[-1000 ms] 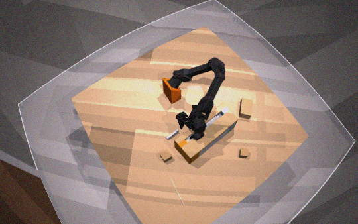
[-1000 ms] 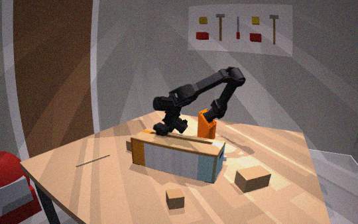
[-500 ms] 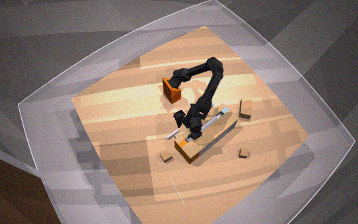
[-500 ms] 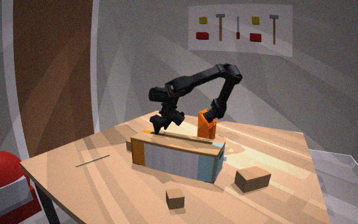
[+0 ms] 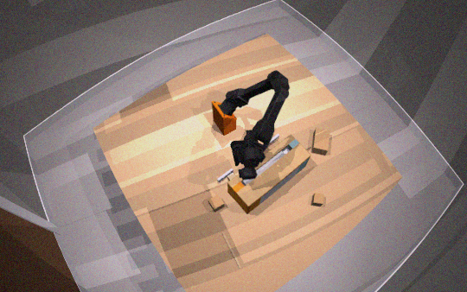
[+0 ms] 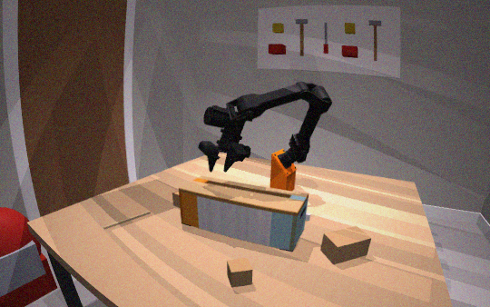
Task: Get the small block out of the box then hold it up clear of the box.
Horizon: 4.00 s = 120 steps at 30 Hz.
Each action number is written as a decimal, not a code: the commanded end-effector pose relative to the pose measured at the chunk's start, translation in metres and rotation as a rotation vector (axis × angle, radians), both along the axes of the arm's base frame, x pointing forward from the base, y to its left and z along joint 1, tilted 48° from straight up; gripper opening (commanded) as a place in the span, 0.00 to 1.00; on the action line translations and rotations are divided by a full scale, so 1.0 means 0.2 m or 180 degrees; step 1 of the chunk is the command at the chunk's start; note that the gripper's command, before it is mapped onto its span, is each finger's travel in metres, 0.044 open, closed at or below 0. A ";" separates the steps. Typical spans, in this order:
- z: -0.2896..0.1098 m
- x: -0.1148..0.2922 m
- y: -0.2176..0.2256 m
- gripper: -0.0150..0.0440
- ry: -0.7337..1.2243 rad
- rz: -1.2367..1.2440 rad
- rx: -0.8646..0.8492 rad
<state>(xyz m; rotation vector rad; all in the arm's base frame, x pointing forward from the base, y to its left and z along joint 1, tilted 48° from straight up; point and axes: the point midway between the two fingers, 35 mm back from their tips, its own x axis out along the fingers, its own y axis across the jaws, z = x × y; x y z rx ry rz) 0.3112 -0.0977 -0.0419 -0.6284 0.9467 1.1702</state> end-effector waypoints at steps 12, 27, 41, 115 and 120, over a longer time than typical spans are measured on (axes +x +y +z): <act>-0.04 -0.07 -0.04 0.74 0.2491 -0.4204 0.1098; -0.05 -0.10 -0.06 0.74 0.4240 -0.6305 0.1680; -0.06 -0.13 -0.09 0.74 0.6229 -0.8001 0.2069; -0.48 -0.14 0.34 0.74 0.9743 -0.9514 0.1718; -0.51 -0.14 0.37 0.74 0.9746 -0.9511 0.1716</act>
